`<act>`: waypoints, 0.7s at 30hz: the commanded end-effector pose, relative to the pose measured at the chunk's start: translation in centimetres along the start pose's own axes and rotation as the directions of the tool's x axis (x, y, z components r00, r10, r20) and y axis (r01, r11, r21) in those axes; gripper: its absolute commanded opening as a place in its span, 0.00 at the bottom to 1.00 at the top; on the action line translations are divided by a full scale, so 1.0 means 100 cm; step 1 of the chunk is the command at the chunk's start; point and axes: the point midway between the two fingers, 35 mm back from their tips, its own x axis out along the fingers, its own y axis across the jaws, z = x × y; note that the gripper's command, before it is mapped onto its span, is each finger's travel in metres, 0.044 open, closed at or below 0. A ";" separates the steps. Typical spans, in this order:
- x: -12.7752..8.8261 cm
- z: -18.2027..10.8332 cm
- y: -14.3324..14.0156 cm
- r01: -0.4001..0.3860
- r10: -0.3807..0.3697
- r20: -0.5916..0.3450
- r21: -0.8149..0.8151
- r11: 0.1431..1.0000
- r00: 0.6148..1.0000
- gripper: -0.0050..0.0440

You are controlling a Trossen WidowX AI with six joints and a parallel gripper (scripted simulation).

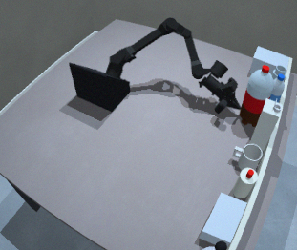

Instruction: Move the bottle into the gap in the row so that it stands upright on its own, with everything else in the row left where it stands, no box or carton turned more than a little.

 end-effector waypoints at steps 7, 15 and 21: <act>0.003 0.011 0.004 -0.012 0.012 0.018 -0.003 1.000 1.000 0.00; 0.004 0.012 0.005 -0.012 0.012 0.018 -0.003 1.000 1.000 0.00; 0.006 0.012 0.005 -0.012 0.012 0.018 -0.003 1.000 1.000 0.00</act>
